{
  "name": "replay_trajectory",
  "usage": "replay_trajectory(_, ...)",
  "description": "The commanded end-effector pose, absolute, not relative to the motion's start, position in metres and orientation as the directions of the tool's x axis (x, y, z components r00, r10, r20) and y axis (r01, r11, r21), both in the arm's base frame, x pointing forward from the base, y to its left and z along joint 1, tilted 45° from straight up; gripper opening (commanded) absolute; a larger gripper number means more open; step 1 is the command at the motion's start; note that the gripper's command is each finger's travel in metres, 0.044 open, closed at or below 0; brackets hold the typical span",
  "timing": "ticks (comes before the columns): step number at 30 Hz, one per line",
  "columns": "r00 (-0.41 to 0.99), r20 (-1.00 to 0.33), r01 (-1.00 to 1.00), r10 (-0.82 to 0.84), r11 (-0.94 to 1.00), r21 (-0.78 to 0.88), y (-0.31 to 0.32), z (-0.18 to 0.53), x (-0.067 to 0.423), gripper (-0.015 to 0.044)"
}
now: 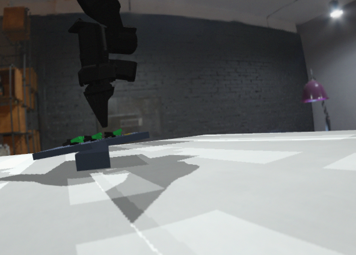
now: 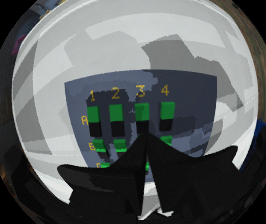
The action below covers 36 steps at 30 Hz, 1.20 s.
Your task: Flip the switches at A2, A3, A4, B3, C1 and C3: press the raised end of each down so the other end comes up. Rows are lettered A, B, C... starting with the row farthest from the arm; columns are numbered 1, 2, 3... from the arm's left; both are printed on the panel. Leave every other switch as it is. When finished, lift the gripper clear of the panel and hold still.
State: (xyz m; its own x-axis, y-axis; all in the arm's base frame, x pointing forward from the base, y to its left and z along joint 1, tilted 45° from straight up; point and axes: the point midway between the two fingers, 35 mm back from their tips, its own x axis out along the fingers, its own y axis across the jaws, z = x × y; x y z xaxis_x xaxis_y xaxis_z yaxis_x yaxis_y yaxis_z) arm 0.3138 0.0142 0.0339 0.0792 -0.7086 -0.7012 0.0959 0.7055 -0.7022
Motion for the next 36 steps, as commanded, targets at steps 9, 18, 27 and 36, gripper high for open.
replay_trajectory(9, 0.076, -0.707, 0.1, -0.703, 0.711, -0.697, 0.038, 0.083, 0.324, 0.0)
replay_trajectory(18, 0.059, -0.708, 0.1, -0.704, 0.71, -0.697, 0.015, 0.073, 0.331, 0.0)
replay_trajectory(27, 0.051, -0.708, 0.101, -0.705, 0.709, -0.698, 0.007, 0.066, 0.332, 0.0)
replay_trajectory(36, 0.051, -0.707, 0.101, -0.705, 0.708, -0.699, -0.001, 0.058, 0.333, 0.0)
